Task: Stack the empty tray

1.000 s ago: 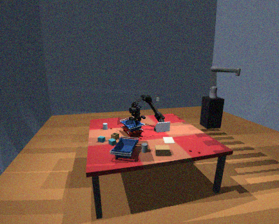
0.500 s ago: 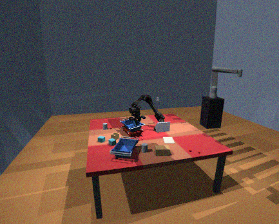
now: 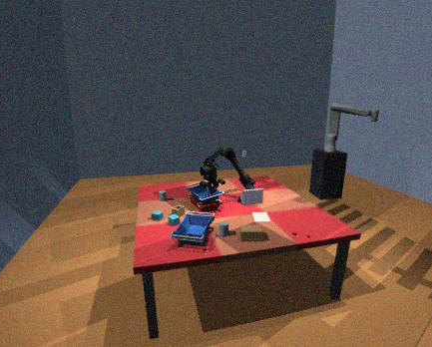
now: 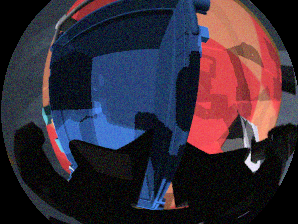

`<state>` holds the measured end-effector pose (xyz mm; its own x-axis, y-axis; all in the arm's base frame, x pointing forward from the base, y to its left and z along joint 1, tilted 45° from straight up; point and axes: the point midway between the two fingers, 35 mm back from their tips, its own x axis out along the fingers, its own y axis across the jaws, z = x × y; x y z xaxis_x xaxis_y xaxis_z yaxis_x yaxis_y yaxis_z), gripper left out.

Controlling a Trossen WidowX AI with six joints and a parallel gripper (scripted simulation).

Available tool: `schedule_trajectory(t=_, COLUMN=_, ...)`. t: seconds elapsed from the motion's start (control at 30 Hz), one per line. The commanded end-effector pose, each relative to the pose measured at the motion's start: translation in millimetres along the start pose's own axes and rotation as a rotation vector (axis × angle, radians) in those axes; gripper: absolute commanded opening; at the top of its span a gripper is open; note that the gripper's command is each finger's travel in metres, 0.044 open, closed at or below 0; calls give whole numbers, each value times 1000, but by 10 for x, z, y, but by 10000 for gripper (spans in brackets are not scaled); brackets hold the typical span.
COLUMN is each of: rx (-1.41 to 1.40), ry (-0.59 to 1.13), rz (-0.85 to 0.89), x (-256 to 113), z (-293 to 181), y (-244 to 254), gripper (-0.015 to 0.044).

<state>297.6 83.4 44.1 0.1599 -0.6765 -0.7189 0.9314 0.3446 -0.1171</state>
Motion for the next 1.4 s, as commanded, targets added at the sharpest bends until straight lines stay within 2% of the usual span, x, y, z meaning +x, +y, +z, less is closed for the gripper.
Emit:
schedule_trajectory(t=0.0, rx=6, ry=-5, rz=-20, x=48, z=40, y=-30, gripper=0)
schedule_trajectory(t=1.37, rx=6, ry=-6, rz=-20, x=118, z=52, y=-50, gripper=0)
